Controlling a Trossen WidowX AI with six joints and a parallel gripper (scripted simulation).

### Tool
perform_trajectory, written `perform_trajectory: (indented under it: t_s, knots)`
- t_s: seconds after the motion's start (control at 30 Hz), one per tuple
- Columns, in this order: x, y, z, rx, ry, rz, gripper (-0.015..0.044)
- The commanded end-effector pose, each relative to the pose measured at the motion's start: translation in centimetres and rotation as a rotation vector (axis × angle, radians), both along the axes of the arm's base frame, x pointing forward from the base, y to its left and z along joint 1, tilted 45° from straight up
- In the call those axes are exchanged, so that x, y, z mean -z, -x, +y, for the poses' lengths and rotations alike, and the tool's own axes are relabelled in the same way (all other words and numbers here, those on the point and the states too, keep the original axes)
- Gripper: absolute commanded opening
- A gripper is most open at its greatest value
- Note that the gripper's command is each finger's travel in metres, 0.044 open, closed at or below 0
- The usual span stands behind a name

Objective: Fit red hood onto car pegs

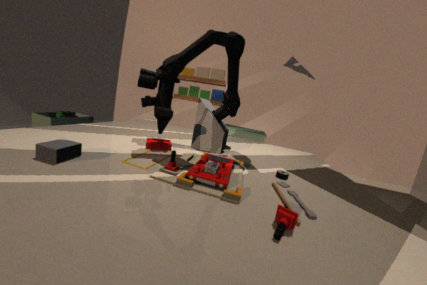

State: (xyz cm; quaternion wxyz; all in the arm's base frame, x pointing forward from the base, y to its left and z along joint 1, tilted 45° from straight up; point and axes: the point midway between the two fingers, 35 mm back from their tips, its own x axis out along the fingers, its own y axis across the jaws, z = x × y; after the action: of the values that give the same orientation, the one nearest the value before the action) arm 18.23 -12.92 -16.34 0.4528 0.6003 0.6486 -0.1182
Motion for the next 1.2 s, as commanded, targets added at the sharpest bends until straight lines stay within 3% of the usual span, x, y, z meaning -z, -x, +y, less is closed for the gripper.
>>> perform_trajectory:
  t_s: [0.0,1.17]
  knots:
    - [0.4,0.0,0.5,0.004,-0.012,0.006,0.044]
    - [1.9,-0.3,2.2,0.004,-0.014,0.005,0.044]
